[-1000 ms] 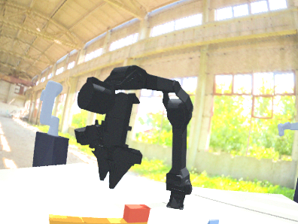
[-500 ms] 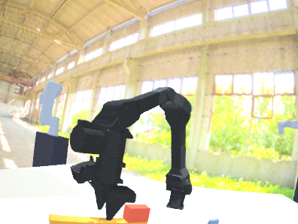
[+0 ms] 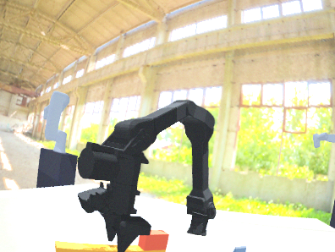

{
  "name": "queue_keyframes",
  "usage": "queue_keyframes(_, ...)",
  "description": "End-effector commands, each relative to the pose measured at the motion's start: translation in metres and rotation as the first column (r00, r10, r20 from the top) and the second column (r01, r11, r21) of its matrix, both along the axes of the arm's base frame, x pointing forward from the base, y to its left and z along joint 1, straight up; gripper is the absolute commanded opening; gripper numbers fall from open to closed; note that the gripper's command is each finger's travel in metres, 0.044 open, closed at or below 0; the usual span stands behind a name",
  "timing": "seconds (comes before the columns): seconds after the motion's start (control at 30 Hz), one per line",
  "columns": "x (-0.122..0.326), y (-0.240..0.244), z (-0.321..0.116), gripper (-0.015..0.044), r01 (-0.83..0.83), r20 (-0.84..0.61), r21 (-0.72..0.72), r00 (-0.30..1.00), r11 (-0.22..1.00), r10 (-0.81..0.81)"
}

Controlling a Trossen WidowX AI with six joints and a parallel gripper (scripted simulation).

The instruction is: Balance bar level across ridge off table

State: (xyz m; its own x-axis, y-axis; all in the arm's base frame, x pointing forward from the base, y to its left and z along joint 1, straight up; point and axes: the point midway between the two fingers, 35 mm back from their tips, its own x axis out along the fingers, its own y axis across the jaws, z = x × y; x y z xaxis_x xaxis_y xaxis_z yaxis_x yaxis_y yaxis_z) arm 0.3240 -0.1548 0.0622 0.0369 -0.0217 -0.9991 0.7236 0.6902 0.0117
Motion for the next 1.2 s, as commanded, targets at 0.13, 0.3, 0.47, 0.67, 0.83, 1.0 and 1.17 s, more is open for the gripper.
queue_keyframes(0.13,-0.0013,0.001,-0.0121,0.0315,0.004,-0.009,0.008,1.0,1.0,-0.004)
queue_keyframes(0.3,-0.0013,0.001,-0.0121,0.0315,0.004,-0.009,0.008,1.0,1.0,-0.004)
queue_keyframes(0.47,-0.0013,0.001,-0.0121,0.0315,0.004,-0.009,0.008,1.0,1.0,-0.004)
queue_keyframes(0.67,-0.0016,0.0008,-0.0113,0.0289,0.0,-0.01,0.005,1.0,1.0,0.0)
queue_keyframes(0.83,-0.0016,0.0008,-0.0113,0.0157,0.0,-0.01,0.005,1.0,1.0,0.0)
queue_keyframes(1.0,-0.0016,0.0008,-0.0113,0.0124,0.0,-0.01,0.005,1.0,1.0,0.0)
queue_keyframes(1.17,-0.0014,0.0006,-0.0096,0.0052,0.0,-0.01,0.005,1.0,1.0,0.0)
